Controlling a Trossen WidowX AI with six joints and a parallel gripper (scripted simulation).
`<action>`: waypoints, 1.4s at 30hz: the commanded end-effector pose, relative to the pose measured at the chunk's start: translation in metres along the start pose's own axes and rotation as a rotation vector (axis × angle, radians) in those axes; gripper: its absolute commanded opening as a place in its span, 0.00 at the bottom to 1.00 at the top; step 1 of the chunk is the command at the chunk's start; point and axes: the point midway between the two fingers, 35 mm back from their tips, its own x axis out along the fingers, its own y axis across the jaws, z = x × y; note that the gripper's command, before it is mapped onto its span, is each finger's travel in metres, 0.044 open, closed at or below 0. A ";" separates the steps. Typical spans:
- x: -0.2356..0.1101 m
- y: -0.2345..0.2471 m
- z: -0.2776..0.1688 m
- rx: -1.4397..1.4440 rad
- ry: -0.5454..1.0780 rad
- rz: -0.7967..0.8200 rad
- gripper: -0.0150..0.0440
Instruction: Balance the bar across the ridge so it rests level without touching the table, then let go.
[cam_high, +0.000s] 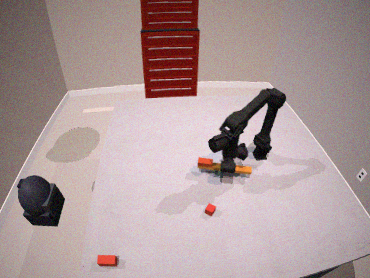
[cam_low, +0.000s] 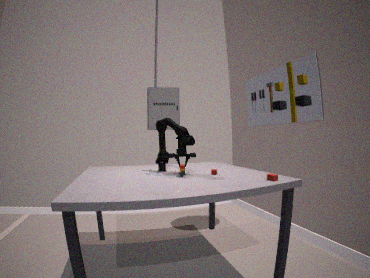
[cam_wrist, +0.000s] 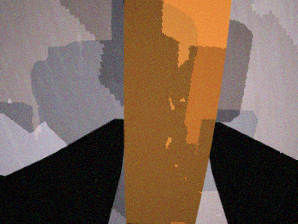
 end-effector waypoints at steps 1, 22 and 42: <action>0.000 0.000 0.000 0.000 0.000 0.000 0.55; 0.000 0.000 0.000 0.000 0.000 0.000 0.66; -0.098 0.000 0.000 0.000 0.000 0.001 1.00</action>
